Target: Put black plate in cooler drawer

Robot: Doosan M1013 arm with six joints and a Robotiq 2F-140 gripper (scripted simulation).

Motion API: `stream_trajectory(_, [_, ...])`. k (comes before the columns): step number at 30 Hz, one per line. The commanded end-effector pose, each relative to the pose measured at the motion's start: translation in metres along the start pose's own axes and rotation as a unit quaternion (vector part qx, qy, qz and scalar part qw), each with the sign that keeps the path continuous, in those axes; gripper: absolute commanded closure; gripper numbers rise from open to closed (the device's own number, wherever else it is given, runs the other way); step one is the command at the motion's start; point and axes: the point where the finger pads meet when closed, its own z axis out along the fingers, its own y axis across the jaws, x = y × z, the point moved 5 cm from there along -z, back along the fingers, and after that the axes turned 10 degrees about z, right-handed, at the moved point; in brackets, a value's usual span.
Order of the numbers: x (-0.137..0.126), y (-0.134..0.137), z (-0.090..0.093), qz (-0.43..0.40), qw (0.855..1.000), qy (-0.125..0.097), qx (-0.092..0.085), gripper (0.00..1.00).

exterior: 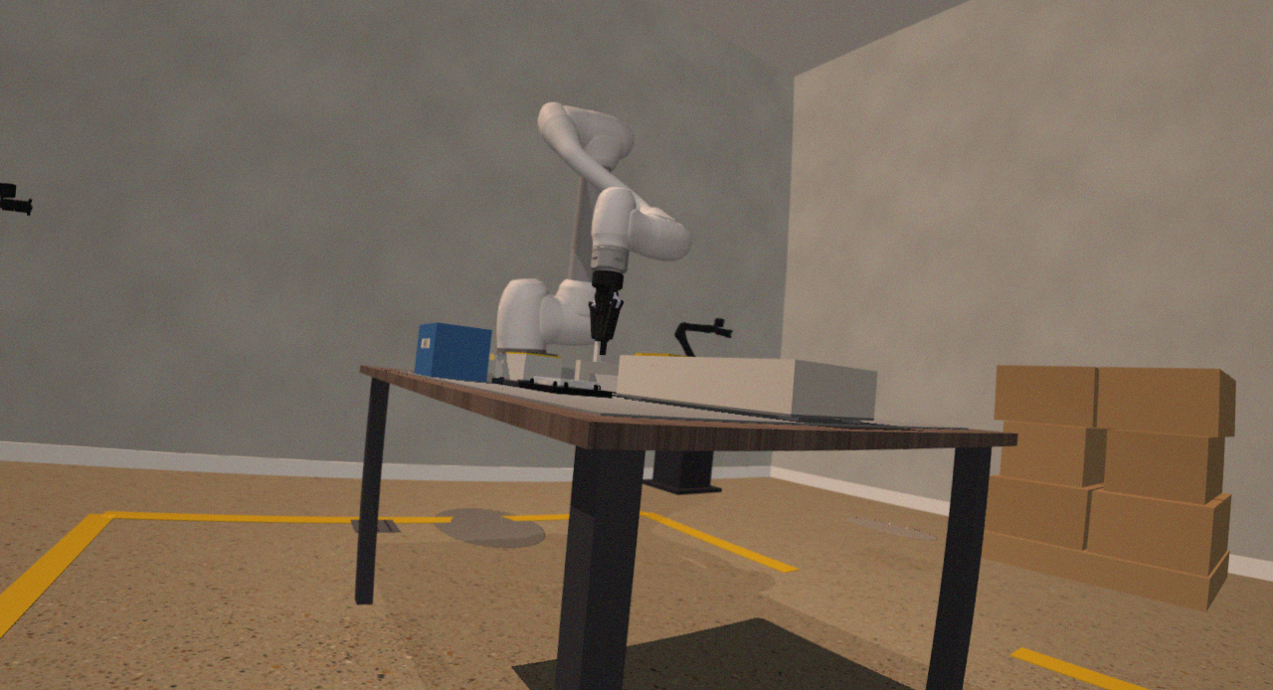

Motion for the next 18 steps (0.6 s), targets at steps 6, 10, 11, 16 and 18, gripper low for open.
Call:
stream_trajectory(6, [0.0, 0.0, 0.009, 0.0, 1.0, 0.0, 0.0, 1.0])
stream_trajectory(10, [0.0, 0.0, 0.015, 0.0, 1.0, 0.0, 0.0, 1.0])
stream_trajectory(11, [0.0, 0.0, 0.015, 0.0, 1.0, 0.0, 0.0, 1.0])
stream_trajectory(16, [0.0, 0.0, 0.02, 0.0, 1.0, 0.0, 0.0, 1.0])
stream_trajectory(18, [0.0, 0.0, 0.023, 0.0, 1.0, 0.0, 0.0, 1.0])
